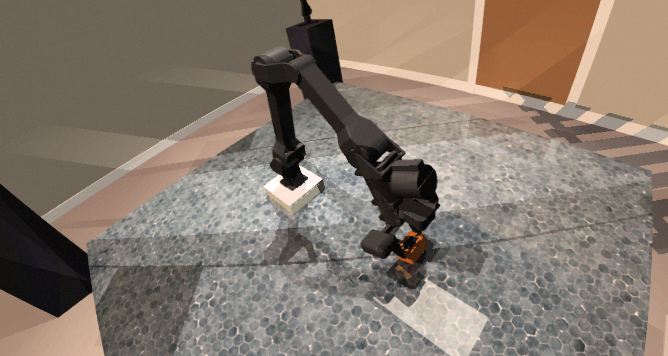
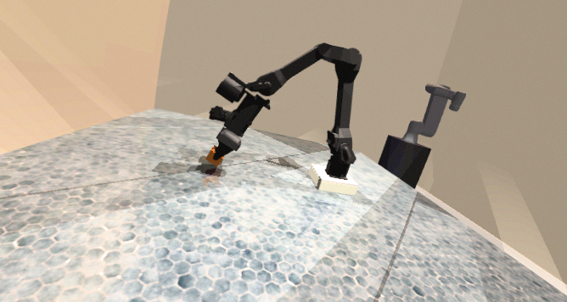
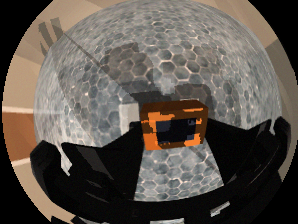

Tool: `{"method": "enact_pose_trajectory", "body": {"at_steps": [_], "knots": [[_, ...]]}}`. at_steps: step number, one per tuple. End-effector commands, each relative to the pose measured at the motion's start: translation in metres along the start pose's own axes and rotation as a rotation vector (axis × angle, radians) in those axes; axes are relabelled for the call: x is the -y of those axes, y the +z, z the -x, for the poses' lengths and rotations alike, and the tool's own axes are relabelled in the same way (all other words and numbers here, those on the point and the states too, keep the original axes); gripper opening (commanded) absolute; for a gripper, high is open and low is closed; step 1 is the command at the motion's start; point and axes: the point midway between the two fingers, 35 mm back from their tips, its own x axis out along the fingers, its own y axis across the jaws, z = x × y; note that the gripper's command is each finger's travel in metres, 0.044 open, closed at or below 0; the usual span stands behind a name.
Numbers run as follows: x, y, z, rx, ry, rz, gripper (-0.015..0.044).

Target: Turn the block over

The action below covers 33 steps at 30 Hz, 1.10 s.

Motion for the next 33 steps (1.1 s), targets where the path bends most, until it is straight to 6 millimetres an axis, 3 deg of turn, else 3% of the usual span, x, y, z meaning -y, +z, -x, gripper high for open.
{"method": "enact_pose_trajectory", "body": {"at_steps": [1,11,23,33], "knots": [[0.001,-0.001,0.003,0.055,-0.004,-0.004,0.0000],[0.001,-0.004,0.005,0.154,-0.003,-0.005,0.0000],[0.000,-0.001,-0.022,0.320,-0.004,-0.003,0.0000],[0.000,-0.004,-0.033,0.467,-0.005,-0.002,0.0000]]}}
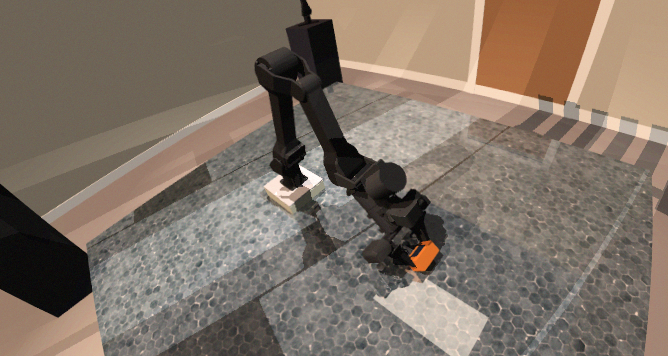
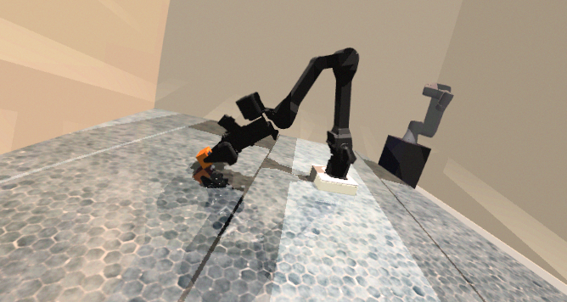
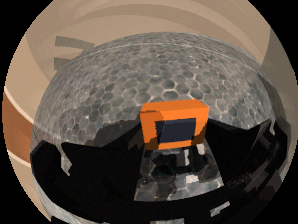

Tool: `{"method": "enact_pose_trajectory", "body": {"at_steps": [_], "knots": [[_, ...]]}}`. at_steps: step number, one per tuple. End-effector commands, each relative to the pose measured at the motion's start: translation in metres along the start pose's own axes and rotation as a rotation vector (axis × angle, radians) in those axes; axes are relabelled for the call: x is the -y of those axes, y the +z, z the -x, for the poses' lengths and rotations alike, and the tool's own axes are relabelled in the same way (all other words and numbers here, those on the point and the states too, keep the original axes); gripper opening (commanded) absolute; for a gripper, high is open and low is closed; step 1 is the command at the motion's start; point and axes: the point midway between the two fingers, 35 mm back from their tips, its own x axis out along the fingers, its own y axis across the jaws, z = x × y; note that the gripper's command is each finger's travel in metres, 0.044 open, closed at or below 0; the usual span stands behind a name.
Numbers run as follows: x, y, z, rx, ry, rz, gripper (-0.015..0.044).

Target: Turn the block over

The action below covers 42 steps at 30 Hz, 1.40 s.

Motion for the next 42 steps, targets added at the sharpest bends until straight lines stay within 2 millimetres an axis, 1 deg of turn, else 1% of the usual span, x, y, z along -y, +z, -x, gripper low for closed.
{"method": "enact_pose_trajectory", "body": {"at_steps": [1,9,17,24,36,42], "knots": [[0.001,-0.010,-0.002,0.027,-0.004,0.002,0.0000],[0.001,-0.015,0.001,0.144,-0.004,0.001,0.0000],[0.001,-0.018,0.013,0.257,-0.004,-0.001,0.0000],[0.001,-0.017,0.016,0.295,-0.004,-0.001,0.0000],[0.001,-0.017,0.016,0.295,-0.004,-0.001,0.0000],[0.001,-0.017,0.016,0.295,-0.004,-0.001,0.0157]]}}
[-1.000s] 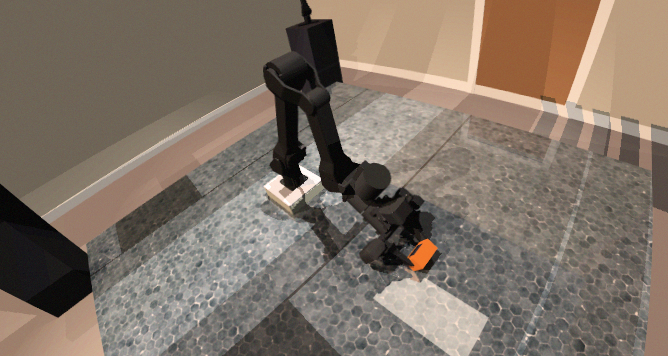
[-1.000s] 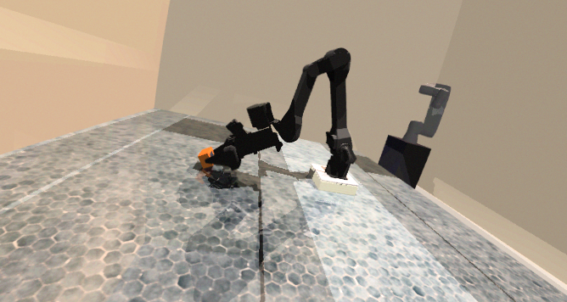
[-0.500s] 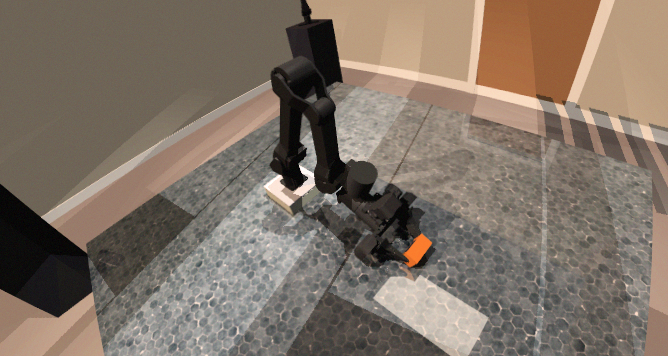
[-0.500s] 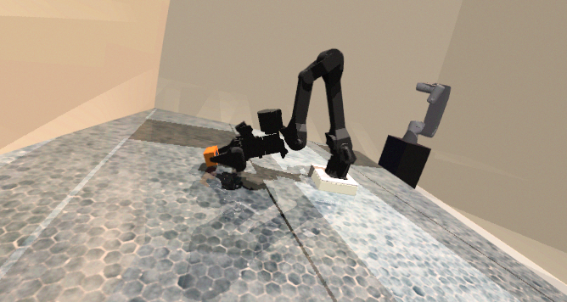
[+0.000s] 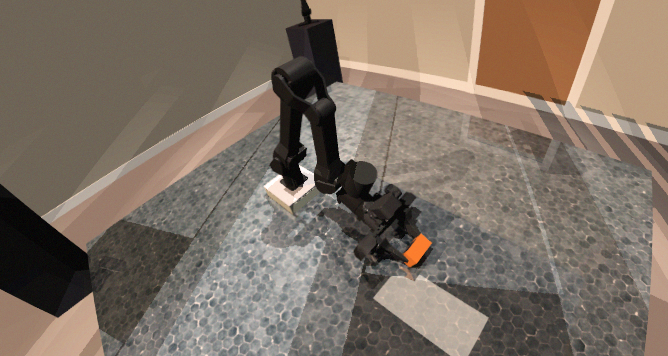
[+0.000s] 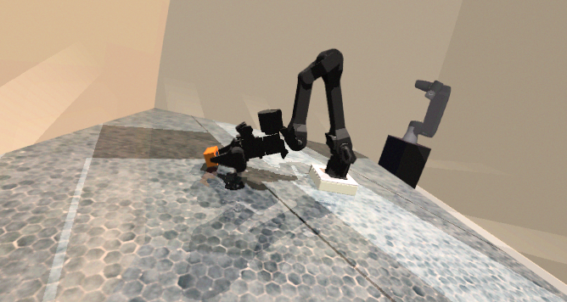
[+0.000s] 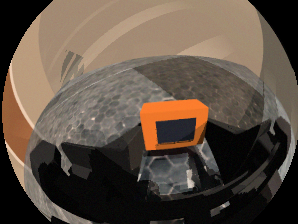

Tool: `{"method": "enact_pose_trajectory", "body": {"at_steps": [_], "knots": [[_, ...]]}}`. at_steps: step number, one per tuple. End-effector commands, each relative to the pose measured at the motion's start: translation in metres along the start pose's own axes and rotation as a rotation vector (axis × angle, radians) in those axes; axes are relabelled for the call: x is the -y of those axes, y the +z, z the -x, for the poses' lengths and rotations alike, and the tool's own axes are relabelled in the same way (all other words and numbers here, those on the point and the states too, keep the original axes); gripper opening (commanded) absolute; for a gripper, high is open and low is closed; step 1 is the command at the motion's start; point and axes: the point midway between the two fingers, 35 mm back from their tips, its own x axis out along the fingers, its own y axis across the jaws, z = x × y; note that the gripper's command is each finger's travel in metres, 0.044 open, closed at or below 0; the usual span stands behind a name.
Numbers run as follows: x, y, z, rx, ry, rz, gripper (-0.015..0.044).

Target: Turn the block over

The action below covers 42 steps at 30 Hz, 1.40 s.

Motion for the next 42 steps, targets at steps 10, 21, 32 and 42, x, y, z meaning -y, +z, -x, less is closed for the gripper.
{"method": "enact_pose_trajectory", "body": {"at_steps": [10,21,32,42], "knots": [[0.0006,0.0003,0.0001,0.003,-0.004,0.004,0.0420],[0.0006,0.0003,0.0001,0.003,-0.004,0.004,0.0440],[0.0006,0.0003,0.0001,0.003,-0.004,0.004,0.0440],[0.0006,0.0003,0.0001,0.003,-0.004,0.004,0.0440]]}}
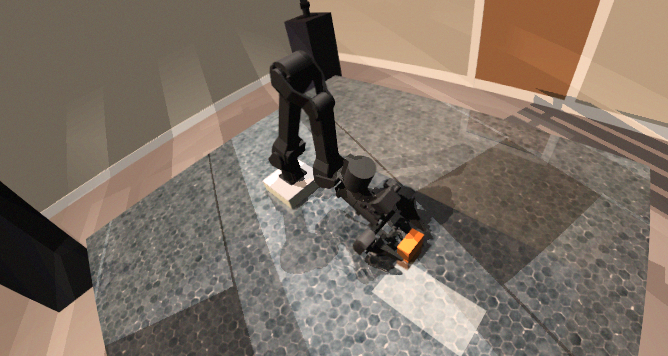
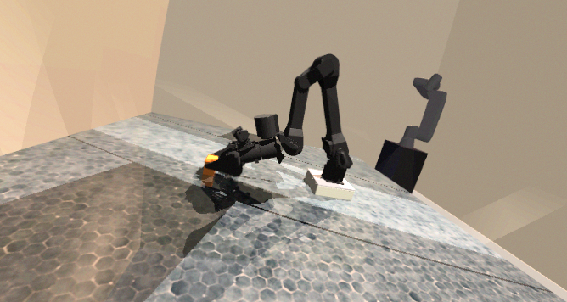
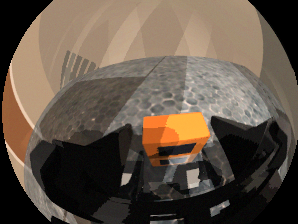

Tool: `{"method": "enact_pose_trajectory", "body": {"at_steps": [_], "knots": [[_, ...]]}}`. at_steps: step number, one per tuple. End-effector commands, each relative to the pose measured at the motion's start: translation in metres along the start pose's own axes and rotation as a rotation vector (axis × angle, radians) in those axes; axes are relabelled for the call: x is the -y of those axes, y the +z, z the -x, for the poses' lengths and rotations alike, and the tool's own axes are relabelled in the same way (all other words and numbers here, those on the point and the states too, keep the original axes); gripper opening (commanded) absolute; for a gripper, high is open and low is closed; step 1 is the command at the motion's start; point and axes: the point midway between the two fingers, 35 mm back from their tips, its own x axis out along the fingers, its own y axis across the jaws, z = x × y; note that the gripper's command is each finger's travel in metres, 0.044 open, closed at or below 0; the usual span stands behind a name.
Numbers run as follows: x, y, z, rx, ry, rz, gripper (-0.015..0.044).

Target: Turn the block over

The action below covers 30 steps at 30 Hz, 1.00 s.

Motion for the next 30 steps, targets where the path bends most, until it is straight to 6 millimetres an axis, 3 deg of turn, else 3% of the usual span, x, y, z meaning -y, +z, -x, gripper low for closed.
{"method": "enact_pose_trajectory", "body": {"at_steps": [1,4,10,14,20,30], "knots": [[0.001,0.000,0.000,0.000,-0.004,0.004,0.0440],[0.000,0.000,-0.003,-0.025,-0.003,0.004,0.0440],[-0.001,0.015,-0.014,-0.241,-0.003,0.006,0.0440],[-0.001,0.032,-0.001,-0.391,-0.003,0.006,0.0440],[0.000,0.059,0.045,-0.593,-0.005,0.003,0.0440],[0.000,0.060,0.047,-0.599,-0.005,0.002,0.0440]]}}
